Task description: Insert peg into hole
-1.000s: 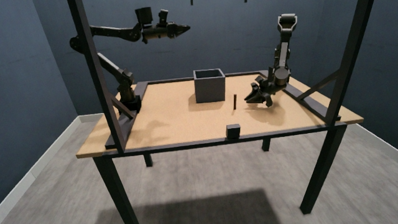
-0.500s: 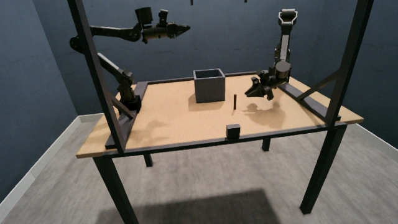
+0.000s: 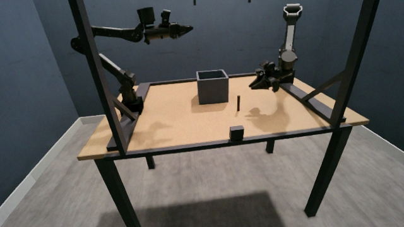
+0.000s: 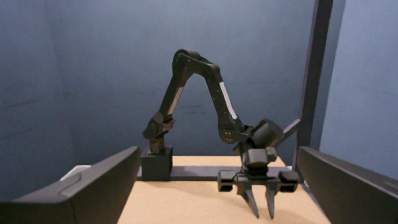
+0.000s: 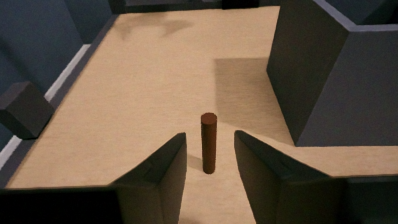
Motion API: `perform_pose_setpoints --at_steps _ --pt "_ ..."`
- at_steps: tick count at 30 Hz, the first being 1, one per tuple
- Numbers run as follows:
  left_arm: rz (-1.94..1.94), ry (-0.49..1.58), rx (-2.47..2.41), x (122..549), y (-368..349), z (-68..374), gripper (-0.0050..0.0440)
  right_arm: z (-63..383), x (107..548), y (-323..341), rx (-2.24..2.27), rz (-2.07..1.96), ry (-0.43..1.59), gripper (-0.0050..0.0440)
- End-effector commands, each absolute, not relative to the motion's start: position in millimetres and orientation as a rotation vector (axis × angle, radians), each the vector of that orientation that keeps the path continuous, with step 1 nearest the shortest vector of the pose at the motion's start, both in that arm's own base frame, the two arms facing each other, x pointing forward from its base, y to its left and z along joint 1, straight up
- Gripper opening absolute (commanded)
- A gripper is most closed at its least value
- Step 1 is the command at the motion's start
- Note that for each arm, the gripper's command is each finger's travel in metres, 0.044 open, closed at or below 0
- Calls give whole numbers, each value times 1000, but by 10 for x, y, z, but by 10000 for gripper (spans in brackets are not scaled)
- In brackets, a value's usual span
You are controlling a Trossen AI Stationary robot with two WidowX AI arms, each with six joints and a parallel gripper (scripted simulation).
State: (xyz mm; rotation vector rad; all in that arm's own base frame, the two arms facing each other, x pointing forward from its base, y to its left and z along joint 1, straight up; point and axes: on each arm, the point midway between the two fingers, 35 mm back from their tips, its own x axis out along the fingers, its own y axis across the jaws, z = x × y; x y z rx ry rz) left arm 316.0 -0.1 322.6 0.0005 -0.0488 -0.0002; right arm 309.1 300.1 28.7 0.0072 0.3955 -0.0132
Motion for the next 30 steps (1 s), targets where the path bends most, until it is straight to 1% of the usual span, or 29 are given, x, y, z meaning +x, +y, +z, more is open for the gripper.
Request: perform_pose_setpoints --at_steps 1,4,5,10,13,16,18,23,30 --pt "0 -65 -3 3142 6 3287 440 234 3071 2952 -4 -19 405 126" --pt "0 -65 -3 3142 6 3287 440 234 3074 2952 -1 -18 404 126" --pt "0 -65 -3 3142 6 3288 440 415 3125 2940 28 -16 388 126" --pt "1 -65 -3 3141 7 3288 440 635 3295 2791 56 -15 391 126" --pt "1 -65 -4 3139 7 3289 440 841 3438 2640 82 -13 388 126" --pt "0 -66 -3 3140 6 3293 440 793 3433 2647 71 -8 399 126" --pt "1 -66 -3 3138 7 3289 440 914 3495 2563 87 -8 390 126" --pt "1 -66 -4 3135 8 3289 440 1299 3708 2179 121 -1 371 126" --pt "1 -66 -4 3135 9 3285 440 1743 3827 1671 143 11 328 125"
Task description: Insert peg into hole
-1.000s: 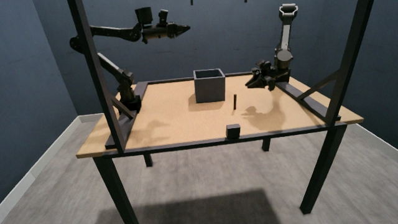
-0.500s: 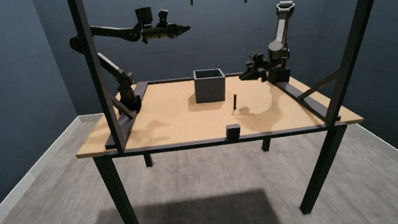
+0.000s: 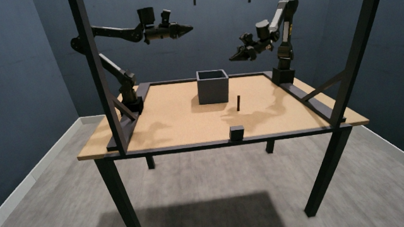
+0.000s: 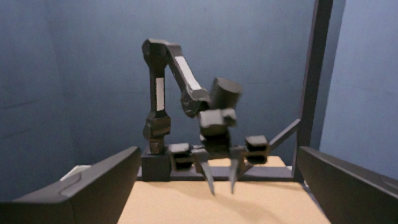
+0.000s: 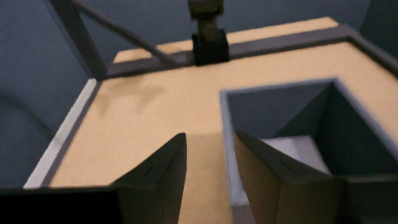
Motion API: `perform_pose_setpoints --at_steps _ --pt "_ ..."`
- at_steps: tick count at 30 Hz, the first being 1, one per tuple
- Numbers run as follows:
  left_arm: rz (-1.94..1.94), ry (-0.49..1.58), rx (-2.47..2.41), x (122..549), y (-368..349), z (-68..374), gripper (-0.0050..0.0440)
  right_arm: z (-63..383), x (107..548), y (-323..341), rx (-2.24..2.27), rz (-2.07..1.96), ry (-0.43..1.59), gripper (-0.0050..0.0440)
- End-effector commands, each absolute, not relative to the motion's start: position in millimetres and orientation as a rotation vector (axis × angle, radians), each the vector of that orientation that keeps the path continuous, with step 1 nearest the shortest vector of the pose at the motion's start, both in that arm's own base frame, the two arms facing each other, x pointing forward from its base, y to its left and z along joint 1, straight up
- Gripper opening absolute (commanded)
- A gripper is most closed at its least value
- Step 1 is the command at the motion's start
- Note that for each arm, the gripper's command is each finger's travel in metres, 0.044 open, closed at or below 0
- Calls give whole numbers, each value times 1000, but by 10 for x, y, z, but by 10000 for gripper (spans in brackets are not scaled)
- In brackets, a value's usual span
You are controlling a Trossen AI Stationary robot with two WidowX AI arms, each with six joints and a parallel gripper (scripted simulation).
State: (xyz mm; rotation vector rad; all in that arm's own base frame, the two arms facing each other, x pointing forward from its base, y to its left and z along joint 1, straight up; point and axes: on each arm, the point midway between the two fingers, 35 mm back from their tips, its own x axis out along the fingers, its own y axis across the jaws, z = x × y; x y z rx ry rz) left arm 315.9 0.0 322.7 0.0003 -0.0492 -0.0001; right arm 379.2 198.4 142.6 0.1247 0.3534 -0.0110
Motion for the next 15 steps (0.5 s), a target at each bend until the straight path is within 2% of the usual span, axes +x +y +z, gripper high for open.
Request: perform_pose_setpoints --at_steps 1,5,15 --pt "1 -66 -4 3135 9 3285 440 1743 3827 1671 143 11 328 125" --pt "1 -64 -4 3138 8 3278 440 1788 3833 1619 145 11 321 125" --pt "1 -62 -4 3135 10 3268 440 2415 3743 870 133 30 202 125"
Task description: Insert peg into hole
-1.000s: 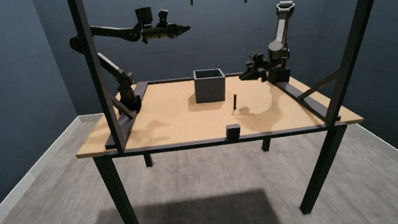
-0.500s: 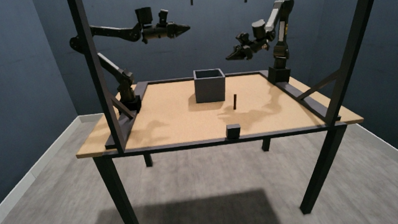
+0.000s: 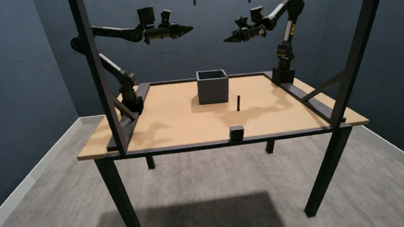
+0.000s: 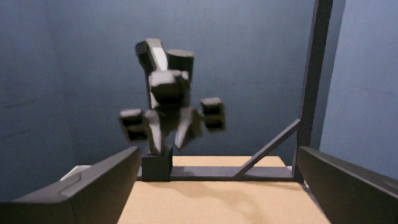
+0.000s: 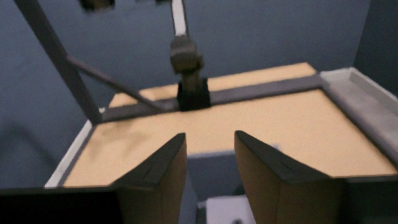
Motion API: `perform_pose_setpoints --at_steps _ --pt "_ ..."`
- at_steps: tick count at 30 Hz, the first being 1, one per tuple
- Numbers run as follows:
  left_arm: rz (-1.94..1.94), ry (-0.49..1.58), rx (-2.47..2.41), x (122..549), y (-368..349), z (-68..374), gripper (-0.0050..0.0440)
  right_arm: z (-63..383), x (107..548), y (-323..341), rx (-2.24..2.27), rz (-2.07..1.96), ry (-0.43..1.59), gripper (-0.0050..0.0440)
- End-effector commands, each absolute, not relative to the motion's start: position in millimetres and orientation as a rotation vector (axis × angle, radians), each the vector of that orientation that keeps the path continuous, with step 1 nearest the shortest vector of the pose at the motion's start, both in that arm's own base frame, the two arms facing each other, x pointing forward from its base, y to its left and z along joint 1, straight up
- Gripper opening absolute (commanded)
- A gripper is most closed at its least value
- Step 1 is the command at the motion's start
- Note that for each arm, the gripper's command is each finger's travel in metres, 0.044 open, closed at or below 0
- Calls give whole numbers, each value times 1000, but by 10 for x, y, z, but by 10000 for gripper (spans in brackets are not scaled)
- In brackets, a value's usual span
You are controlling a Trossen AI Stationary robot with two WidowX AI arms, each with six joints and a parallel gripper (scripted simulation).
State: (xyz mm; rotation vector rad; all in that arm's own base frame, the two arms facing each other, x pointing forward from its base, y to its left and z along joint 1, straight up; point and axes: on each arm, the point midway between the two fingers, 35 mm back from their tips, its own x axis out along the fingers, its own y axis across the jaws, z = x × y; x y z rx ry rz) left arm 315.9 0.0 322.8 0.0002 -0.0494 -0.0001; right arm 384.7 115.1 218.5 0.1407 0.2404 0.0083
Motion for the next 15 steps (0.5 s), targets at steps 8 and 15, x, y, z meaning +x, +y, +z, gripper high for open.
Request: perform_pose_setpoints --at_steps 8,15 --pt "1 -60 -4 3136 9 3260 440 2367 3764 851 125 27 213 125" --pt "1 -62 -4 3138 9 3270 440 2515 3883 981 105 46 201 125"
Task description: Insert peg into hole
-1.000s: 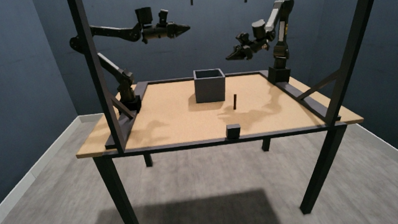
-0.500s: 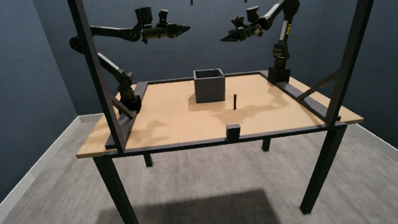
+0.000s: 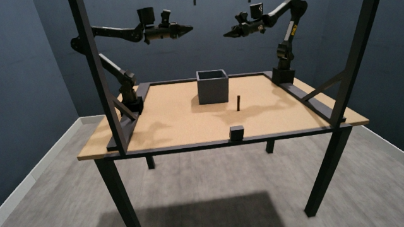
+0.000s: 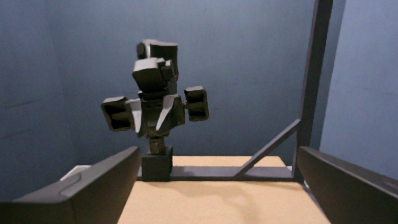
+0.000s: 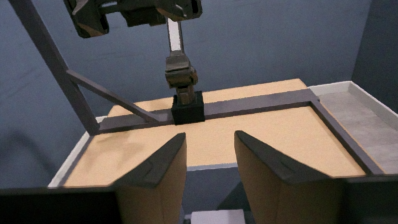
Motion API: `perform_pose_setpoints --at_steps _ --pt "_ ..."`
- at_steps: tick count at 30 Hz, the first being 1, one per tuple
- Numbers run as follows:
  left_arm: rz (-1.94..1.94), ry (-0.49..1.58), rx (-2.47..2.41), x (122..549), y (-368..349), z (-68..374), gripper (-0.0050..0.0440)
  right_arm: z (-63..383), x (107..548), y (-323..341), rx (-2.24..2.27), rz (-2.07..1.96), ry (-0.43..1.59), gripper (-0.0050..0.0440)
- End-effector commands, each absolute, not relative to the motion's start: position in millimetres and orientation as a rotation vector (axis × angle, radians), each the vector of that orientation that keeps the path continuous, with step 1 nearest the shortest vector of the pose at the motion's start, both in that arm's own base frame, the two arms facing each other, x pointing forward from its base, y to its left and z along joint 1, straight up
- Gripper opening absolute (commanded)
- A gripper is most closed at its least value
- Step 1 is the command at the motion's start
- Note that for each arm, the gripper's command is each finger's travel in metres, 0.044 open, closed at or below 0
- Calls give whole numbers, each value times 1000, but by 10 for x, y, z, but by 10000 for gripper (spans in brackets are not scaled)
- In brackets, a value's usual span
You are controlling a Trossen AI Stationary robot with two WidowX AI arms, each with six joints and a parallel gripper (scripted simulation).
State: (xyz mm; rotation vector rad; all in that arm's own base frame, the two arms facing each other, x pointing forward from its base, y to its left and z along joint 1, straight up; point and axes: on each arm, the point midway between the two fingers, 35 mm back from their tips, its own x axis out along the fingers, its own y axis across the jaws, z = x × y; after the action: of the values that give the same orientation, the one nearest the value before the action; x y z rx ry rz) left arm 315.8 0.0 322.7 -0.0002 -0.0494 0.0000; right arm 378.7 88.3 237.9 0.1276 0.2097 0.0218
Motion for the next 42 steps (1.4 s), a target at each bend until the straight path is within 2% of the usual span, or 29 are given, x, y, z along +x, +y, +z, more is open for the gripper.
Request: perform_pose_setpoints --at_steps 1,18,42 --pt "1 -64 -3 3134 9 3275 440 2500 3913 1018 82 57 218 125" --pt "1 -64 -3 3134 9 3275 440 1994 4293 1663 -335 308 539 125" --pt "1 -64 -3 3134 9 3275 440 1259 4353 2352 -762 731 845 125"
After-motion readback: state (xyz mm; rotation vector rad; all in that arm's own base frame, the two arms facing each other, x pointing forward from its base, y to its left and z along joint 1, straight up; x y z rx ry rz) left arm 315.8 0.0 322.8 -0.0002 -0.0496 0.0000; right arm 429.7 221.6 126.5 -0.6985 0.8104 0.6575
